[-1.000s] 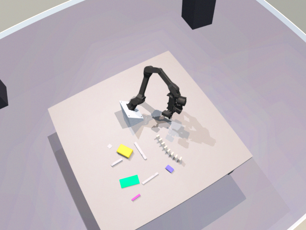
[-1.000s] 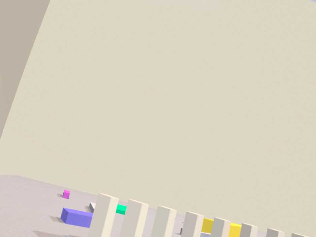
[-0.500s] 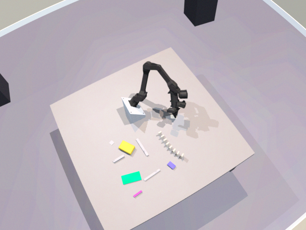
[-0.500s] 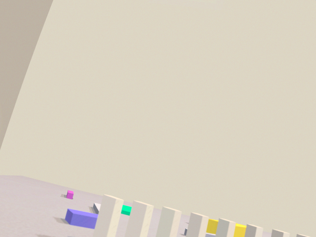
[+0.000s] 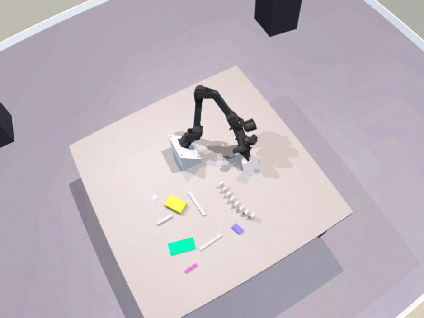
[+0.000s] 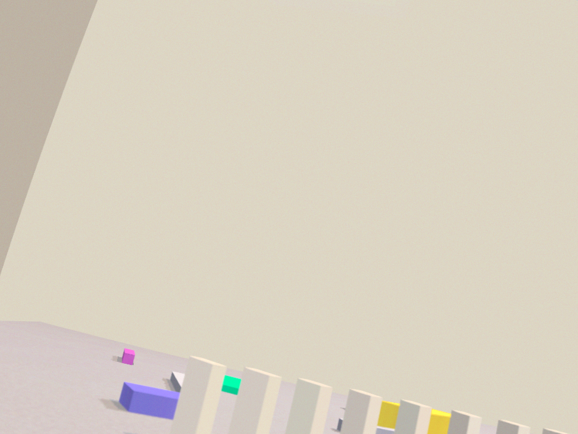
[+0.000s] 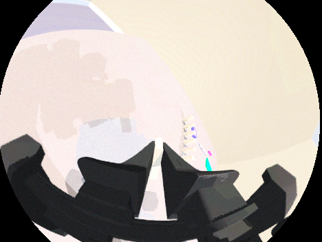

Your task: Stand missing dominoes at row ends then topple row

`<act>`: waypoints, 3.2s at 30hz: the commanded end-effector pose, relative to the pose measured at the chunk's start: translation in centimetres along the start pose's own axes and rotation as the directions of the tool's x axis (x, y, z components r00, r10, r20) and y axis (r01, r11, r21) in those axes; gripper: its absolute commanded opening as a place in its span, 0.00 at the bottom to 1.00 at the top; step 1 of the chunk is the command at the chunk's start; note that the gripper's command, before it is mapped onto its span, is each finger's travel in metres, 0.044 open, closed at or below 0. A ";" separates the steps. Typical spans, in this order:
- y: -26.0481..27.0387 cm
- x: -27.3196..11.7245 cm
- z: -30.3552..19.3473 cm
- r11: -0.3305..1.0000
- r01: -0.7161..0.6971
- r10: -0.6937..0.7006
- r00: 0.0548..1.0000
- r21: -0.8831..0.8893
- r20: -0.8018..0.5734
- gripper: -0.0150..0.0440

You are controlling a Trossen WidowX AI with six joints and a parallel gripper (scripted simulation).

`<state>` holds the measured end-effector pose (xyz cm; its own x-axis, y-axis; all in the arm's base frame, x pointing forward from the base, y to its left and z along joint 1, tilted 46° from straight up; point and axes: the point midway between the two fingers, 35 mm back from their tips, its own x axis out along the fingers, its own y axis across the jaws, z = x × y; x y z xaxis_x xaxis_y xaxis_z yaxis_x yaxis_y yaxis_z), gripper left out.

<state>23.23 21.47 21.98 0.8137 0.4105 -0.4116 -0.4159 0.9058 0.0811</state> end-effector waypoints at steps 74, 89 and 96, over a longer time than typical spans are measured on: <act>0.0 -8.4 -3.6 0.729 -0.121 -0.280 0.845 0.674 0.455 0.29; 1.9 -6.8 -4.9 0.737 -0.112 -0.278 0.848 0.666 0.451 0.29; 2.7 -6.0 -5.6 0.741 -0.109 -0.277 0.850 0.662 0.449 0.29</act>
<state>14.93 20.43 19.97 0.9884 0.1474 0.0373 -0.1305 0.6960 0.7061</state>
